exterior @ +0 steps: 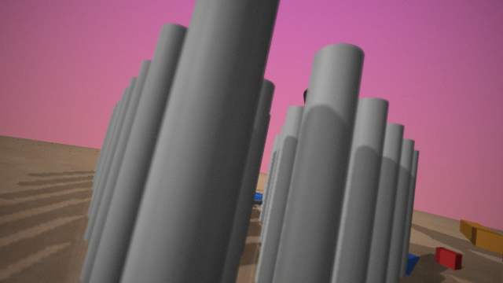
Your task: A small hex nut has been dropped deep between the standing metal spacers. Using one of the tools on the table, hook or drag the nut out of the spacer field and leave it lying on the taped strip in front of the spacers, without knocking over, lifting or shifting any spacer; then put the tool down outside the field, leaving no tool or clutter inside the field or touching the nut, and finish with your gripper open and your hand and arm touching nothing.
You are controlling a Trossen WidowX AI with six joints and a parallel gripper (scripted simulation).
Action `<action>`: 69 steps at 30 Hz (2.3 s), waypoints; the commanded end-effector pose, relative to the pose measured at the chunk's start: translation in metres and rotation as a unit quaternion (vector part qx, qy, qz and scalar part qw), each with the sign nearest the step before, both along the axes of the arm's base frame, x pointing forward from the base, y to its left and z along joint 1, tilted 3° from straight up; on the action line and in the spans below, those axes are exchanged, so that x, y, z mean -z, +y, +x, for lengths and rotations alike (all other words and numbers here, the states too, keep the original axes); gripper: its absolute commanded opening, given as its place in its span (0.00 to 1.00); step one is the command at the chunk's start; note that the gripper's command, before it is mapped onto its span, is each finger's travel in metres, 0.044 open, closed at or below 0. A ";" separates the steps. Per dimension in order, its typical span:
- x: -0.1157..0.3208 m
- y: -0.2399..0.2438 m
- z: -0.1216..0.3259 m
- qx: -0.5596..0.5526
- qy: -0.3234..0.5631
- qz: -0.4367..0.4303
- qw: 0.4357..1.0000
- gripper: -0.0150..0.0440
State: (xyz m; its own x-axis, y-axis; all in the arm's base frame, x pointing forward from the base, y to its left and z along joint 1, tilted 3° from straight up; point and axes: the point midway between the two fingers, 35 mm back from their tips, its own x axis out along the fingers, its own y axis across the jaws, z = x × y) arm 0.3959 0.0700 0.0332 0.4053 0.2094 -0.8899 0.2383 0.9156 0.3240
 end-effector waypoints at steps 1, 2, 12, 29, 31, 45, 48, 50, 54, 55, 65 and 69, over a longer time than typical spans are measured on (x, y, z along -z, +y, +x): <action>-0.001 0.000 -0.003 0.003 0.000 0.000 1.000 0.25; -0.001 0.000 -0.004 0.003 0.000 0.000 1.000 0.25; 0.000 0.002 -0.010 0.003 0.001 0.001 1.000 0.25; 0.001 0.004 -0.020 0.003 0.003 0.001 1.000 0.25; 0.001 0.005 -0.021 0.003 0.003 0.001 1.000 0.25; 0.002 0.007 -0.029 0.003 0.004 0.001 1.000 0.25; 0.002 0.008 -0.031 0.003 0.004 0.001 1.000 0.25; 0.002 0.008 -0.032 0.003 0.005 0.001 1.000 0.25; 0.002 0.009 -0.035 0.002 0.005 0.001 1.000 0.25; 0.003 0.009 -0.035 0.002 0.005 0.001 1.000 0.25; 0.003 0.011 -0.041 0.002 0.006 0.001 1.000 0.25; 0.003 0.012 -0.044 0.002 0.006 0.001 1.000 0.25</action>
State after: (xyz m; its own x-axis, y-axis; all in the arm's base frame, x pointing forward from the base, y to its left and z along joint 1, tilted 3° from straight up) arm 0.3554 0.0814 0.0294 0.3957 0.2112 -0.8938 0.2408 0.9153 0.3229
